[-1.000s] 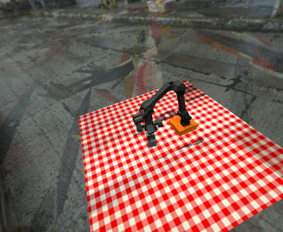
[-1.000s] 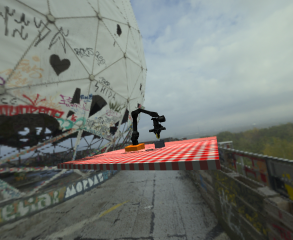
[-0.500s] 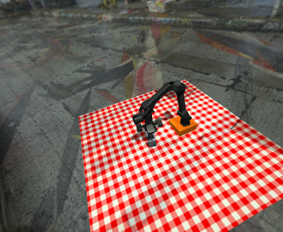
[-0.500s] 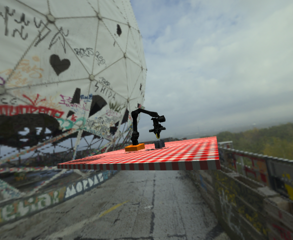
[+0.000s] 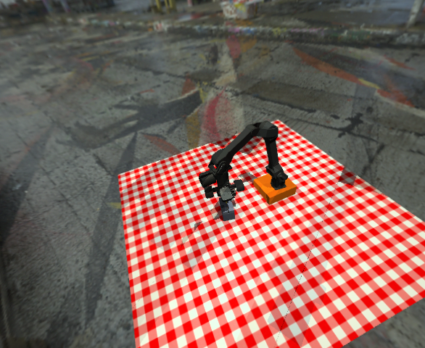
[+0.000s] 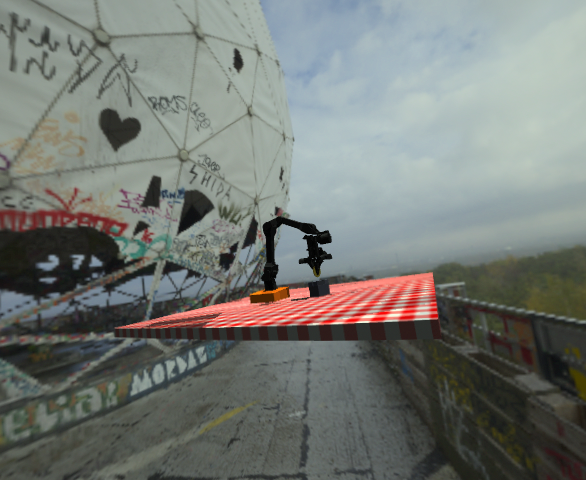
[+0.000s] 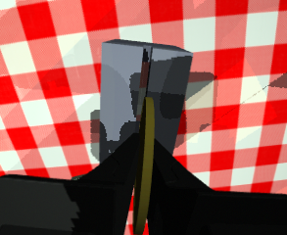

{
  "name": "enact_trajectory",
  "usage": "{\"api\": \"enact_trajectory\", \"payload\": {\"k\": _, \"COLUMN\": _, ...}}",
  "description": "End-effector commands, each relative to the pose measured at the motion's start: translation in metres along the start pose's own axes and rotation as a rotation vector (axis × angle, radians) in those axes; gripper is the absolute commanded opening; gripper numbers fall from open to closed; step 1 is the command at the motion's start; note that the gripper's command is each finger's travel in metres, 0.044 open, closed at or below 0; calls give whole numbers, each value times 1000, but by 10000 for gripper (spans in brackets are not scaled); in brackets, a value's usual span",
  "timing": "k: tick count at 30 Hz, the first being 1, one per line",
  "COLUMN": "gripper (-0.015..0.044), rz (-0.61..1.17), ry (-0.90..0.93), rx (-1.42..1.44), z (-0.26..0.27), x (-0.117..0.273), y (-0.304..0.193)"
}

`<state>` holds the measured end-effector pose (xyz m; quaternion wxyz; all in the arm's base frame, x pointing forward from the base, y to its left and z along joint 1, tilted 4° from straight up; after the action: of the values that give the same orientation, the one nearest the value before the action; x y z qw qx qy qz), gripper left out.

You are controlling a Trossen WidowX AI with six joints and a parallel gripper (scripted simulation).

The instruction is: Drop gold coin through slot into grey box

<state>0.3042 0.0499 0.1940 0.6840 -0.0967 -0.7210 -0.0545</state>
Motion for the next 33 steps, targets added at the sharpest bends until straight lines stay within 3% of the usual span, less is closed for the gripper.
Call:
{"api": "enact_trajectory", "payload": {"k": 1, "gripper": 0, "rz": 0, "ry": 2, "rx": -1, "z": 0, "x": 0, "y": -1}}
{"api": "enact_trajectory", "payload": {"k": 33, "gripper": 0, "rz": 1, "ry": 2, "rx": 2, "z": 0, "x": -18, "y": -1}}
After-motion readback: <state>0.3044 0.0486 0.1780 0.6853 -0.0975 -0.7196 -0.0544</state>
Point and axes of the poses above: the point midway between the two fingers, 35 mm back from their tips, its own x axis back along the fingers, its own z axis across the jaws, y = z × x, the point moved 10 cm from there along x, back along the fingers, and after that the axes turned 7 degrees about -x, right-handed, at the moved point
